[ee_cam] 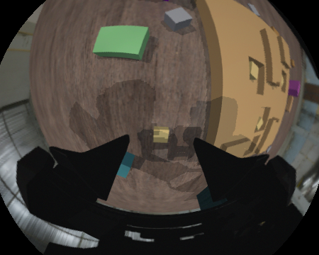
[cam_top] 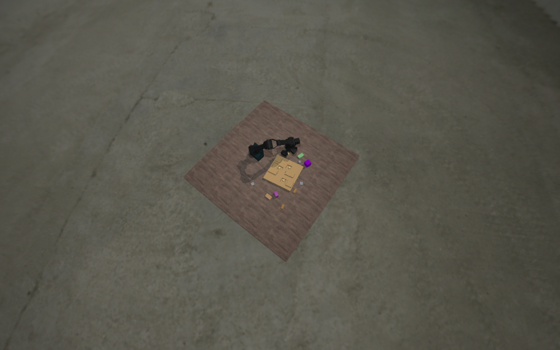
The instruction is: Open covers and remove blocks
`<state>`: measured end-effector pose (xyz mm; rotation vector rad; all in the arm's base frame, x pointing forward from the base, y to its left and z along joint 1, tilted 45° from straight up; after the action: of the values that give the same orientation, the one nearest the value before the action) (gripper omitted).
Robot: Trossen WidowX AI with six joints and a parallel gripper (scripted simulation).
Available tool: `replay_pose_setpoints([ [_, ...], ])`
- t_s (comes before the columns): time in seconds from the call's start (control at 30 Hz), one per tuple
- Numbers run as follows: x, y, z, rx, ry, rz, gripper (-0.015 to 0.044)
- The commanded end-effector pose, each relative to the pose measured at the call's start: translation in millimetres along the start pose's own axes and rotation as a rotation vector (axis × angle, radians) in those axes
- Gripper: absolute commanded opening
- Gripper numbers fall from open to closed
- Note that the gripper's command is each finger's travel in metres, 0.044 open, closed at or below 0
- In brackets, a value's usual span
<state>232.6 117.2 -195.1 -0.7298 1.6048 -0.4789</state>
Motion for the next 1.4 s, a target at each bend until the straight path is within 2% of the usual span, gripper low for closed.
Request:
replay_pose_setpoints([
  [0.0, -17.7, 1.7, 4.1, 0.008, -0.014, 0.013, 0.044],
  [0.5, -65.2, 1.1, 1.1, 0.004, -0.014, 0.012, 0.044],
  [0.63, -67.3, 1.0, 0.8, 0.004, -0.014, 0.012, 0.044],
  [1.2, -73.9, -90.3, 19.5, -0.482, -0.024, 0.016, 0.0],
  [1.37, -72.8, -120.3, 19.9, -0.637, -0.025, 0.011, 0.0],
])
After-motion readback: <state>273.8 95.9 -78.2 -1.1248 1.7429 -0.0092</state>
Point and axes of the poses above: the point midway between the two fingers, 35 mm back from their tips, its own x axis out along the fingers, its own y axis across the jaws, z = x × y, the point moved 1 cm from there along -x, back along the fingers, and after that the axes turned 10 degrees about -x, right-handed, at the moved point
